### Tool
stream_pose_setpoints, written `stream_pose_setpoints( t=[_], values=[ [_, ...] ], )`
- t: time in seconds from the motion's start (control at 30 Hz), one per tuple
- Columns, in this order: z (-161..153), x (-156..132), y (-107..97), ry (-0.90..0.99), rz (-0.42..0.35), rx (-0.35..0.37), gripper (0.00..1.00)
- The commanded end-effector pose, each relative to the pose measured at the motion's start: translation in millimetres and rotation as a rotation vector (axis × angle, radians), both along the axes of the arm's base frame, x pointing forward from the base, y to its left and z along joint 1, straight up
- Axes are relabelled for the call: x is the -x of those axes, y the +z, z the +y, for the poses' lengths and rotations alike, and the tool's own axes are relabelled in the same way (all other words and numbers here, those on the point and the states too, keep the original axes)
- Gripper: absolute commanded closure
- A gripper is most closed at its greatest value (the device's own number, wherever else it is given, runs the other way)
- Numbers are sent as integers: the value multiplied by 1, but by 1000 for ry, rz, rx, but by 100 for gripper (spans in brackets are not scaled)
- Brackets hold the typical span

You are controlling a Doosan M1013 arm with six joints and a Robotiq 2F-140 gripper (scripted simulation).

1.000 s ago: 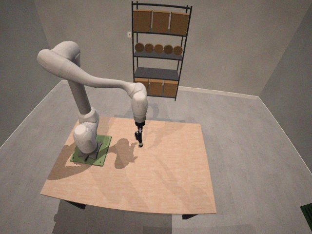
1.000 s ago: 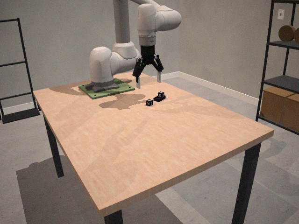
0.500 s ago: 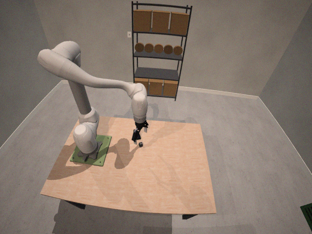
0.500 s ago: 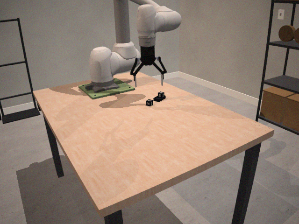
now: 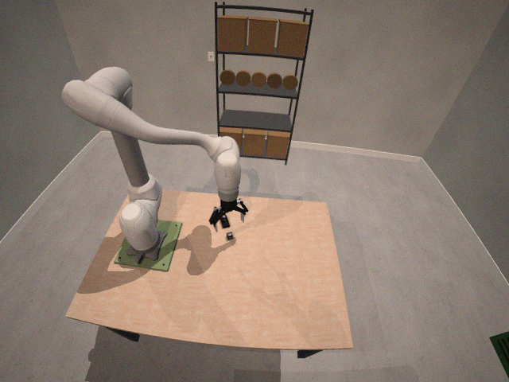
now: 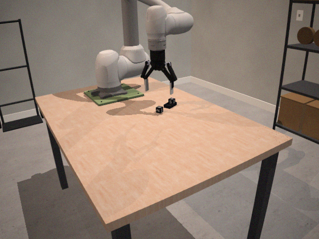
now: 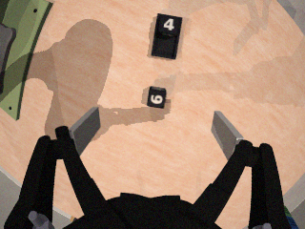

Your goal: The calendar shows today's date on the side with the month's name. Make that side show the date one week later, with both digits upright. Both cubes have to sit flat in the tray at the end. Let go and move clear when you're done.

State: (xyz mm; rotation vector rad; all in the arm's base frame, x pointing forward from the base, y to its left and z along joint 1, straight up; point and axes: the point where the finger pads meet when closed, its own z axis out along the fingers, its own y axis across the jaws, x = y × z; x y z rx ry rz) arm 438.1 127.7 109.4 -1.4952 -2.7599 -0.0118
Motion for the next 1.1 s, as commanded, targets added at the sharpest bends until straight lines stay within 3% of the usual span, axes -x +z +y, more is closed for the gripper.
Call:
stream_pose_setpoints(
  t=[0.0,0.17,0.2,1.07],
  values=[
    [0,0,-1,-118,-1,12,0],
    [0,0,-1,-134,-1,12,0],
    [0,0,-1,-134,-1,12,65],
    [0,0,-1,-134,-1,12,65]
  ],
)
